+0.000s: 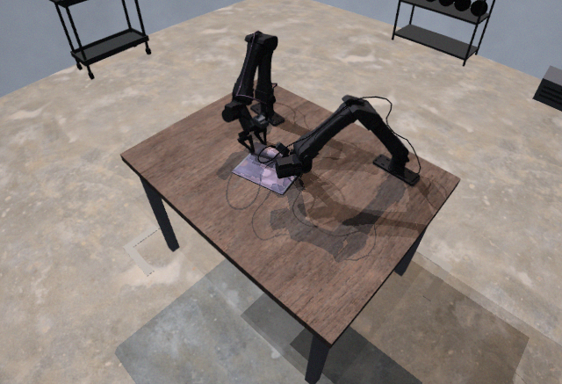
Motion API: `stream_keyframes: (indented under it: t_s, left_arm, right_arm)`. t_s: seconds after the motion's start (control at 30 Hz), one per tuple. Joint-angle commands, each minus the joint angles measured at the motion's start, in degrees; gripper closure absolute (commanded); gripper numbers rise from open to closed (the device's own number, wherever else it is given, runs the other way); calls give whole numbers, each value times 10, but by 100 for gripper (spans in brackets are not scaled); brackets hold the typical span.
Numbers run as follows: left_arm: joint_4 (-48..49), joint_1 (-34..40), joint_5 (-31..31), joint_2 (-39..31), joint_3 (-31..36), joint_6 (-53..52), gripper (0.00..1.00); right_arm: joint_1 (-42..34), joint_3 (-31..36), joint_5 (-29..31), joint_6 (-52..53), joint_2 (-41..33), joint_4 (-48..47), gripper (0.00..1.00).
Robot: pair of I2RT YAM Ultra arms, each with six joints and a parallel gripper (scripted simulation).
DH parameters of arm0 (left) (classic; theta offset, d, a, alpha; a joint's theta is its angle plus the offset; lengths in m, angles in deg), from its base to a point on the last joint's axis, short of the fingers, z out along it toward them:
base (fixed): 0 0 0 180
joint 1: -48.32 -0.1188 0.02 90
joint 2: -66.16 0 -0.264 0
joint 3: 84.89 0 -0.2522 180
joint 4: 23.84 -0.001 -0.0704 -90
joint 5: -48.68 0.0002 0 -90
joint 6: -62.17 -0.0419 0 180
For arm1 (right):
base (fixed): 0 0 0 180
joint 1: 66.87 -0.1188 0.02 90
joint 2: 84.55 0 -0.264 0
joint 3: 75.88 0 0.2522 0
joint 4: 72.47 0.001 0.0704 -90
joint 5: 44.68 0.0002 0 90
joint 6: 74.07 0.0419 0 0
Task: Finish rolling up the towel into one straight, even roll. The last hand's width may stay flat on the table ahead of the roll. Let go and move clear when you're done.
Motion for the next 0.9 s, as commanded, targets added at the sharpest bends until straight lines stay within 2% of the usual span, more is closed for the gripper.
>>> stream_keyframes:
  t_s: [0.0, 0.03, 0.47, 0.87]
  left_arm:
    - [-15, -4, 4, 5, -13, -6, 70]
    - [-15, -4, 4, 5, -13, -6, 70]
    - [-15, -4, 4, 5, -13, -6, 70]
    - [-15, -4, 4, 5, -13, -6, 70]
  right_arm:
    - [-9, -26, -6, 9, 10, -25, 2]
    - [-9, -29, -6, 10, 11, -23, 2]
    - [-10, -30, -5, 11, 14, -26, 57]
    - [-10, -30, -5, 11, 15, -27, 67]
